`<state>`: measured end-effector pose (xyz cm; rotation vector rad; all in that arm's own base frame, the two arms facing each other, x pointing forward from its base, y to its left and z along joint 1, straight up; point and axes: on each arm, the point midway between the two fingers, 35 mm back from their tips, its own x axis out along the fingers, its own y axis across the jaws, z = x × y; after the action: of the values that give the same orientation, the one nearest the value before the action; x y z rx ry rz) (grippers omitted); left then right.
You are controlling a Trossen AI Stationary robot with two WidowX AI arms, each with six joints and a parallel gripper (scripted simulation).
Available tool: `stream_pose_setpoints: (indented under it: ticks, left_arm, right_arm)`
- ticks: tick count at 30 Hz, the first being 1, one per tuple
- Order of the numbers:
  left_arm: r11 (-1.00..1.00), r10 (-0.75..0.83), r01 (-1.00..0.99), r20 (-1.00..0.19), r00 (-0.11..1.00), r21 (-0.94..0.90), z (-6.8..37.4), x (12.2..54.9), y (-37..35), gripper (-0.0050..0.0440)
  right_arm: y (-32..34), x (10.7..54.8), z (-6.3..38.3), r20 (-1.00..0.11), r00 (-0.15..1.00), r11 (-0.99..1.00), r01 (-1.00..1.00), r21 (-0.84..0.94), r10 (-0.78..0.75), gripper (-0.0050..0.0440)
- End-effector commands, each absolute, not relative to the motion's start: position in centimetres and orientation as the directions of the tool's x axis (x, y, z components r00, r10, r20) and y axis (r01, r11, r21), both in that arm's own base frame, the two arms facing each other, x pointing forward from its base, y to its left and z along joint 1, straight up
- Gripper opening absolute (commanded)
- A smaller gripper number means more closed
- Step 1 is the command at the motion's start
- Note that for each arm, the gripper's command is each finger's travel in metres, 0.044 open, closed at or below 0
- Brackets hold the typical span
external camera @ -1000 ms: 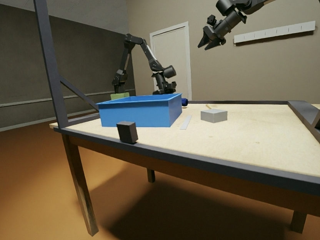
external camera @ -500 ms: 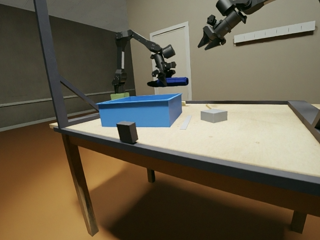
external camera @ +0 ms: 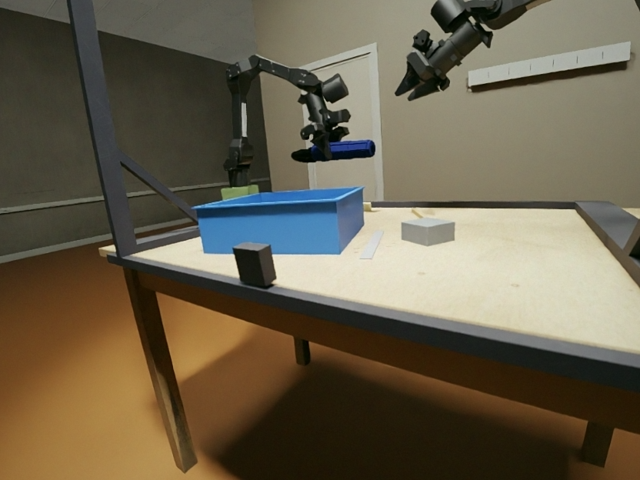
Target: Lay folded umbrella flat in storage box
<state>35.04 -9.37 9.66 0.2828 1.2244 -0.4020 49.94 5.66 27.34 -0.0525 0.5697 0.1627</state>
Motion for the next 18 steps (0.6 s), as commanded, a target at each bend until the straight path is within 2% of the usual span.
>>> stream_pose_setpoints:
  ticks: [1,9,18]
  left_arm:
    - [0.895,-0.155,0.446,-0.933,0.325,0.006,11.0,35.6,-11.9,-0.005]
    - [0.895,-0.16,0.446,-0.933,0.324,0.001,10.6,33.8,-19.4,-0.005]
    - [0.895,-0.163,0.446,-0.933,0.32,-0.004,10.2,31.9,-27.4,-0.005]
  right_arm:
    - [6.0,50.4,28.4,-0.541,0.815,0.964,-0.265,-0.024,0.21,0.04]
    - [7.6,50.6,27.7,-0.576,0.658,0.793,-0.609,-0.028,0.485,0.04]
    - [8.4,50.6,28.6,-0.502,0.529,0.587,-0.808,-0.05,0.684,0.04]
